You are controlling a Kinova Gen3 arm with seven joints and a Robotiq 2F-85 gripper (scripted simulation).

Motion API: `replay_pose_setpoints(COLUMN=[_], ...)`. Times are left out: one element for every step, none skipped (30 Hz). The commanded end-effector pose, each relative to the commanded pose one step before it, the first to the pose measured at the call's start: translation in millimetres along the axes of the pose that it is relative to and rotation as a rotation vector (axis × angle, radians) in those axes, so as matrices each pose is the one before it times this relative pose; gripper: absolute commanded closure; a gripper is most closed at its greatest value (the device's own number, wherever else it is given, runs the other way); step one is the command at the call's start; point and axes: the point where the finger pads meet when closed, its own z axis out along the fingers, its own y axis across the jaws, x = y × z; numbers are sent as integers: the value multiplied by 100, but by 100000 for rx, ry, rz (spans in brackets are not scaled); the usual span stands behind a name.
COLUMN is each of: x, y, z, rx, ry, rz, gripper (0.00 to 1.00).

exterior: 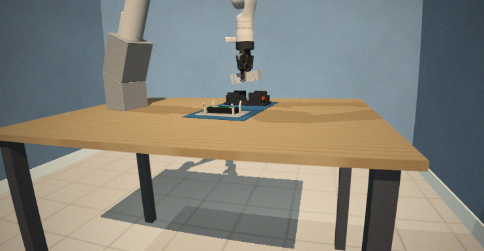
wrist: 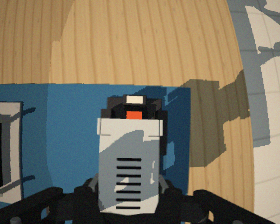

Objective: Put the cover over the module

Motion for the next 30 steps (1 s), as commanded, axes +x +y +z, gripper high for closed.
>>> replay_pose_setpoints(x=[-44, 2, 2, 2, 2, 2, 2, 2, 2, 0, 0, 0, 0, 0, 0, 0, 110, 0, 0, 0, 0, 0, 0, 0, 0, 0, 0, 0, 0, 0], y=[49, -2, -2, -2, -2, -2, -2, -2, -2, 0, 0, 0, 0, 0, 0, 0, -47, 0, 0, 0, 0, 0, 0, 0, 0, 0, 0, 0, 0, 0], z=[-599, -300, -300, -300, -300, -300, -300, -300, -300, 0, 0, 0, 0, 0, 0, 0, 125, 0, 0, 0, 0, 0, 0, 0, 0, 0, 0, 0, 0, 0], rx=[-158, 0, 0, 0, 0, 0, 0, 0, 0, 0, 0, 0, 0, 0, 0, 0, 220, 0, 0, 0, 0, 0, 0, 0, 0, 0, 0, 0, 0, 0], ry=[-117, 0, 0, 0, 0, 0, 0, 0, 0, 0, 0, 0, 0, 0, 0, 0, 207, 0, 0, 0, 0, 0, 0, 0, 0, 0, 0, 0, 0, 0], rz=[29, 0, 0, 0, 0, 0, 0, 0, 0, 0, 0, 0, 0, 0, 0, 0, -127, 0, 0, 0, 0, 0, 0, 0, 0, 0, 0, 0, 0, 0], gripper=[100, 100, 100, 100, 100, 100, 100, 100, 100, 100, 100, 100, 100, 100, 100, 100, 99, 99, 99, 99, 99, 99, 99, 99, 99, 99, 99, 99, 99, 99])
